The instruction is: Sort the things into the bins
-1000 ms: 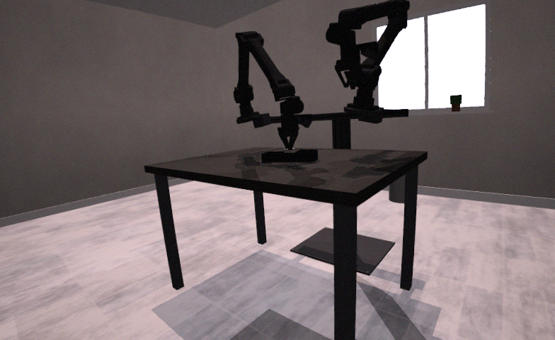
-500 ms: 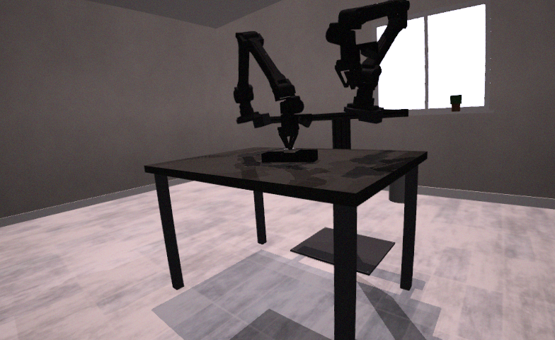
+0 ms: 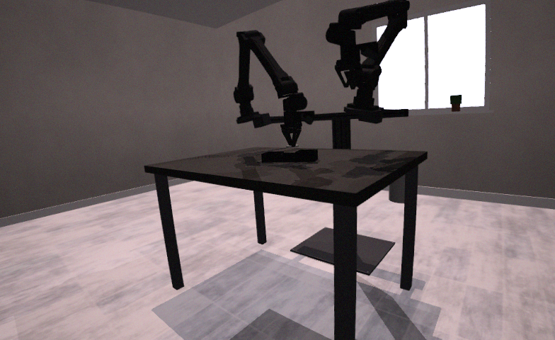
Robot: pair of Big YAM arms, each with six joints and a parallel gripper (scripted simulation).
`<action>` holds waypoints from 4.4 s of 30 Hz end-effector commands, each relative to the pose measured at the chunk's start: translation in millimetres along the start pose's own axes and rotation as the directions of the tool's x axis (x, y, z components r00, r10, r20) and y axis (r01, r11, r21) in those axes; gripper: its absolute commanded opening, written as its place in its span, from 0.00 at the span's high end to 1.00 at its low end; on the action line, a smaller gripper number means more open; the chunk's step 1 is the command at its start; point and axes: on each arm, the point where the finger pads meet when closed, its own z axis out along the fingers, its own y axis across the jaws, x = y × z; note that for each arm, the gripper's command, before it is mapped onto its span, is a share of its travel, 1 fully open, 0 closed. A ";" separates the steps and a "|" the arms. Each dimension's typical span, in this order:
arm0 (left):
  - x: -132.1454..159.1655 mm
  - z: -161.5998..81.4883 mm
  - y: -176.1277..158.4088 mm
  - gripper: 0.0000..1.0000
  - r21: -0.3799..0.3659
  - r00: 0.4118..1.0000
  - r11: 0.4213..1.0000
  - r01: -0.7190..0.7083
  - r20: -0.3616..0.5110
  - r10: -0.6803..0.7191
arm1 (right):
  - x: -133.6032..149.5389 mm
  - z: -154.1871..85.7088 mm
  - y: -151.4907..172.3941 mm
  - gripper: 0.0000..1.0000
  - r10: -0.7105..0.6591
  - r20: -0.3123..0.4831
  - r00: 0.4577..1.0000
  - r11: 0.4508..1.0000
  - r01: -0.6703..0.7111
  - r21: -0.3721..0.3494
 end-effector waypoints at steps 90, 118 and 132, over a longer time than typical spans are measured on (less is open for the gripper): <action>-0.5 -0.7 -2.9 0.00 0.016 1.000 1.000 -0.002 -0.007 0.002 | -81.6 63.9 33.8 0.80 0.633 -0.013 0.774 0.774 -0.633 -0.011; -0.5 -0.7 -2.9 0.00 0.016 1.000 1.000 -0.002 -0.007 0.002 | -84.6 35.7 12.8 0.69 0.636 0.024 0.771 0.771 -0.636 0.016; -0.5 -0.7 -2.9 0.00 0.016 1.000 1.000 -0.002 -0.007 0.002 | -89.0 22.5 29.0 0.69 0.633 0.006 0.774 0.774 -0.633 0.005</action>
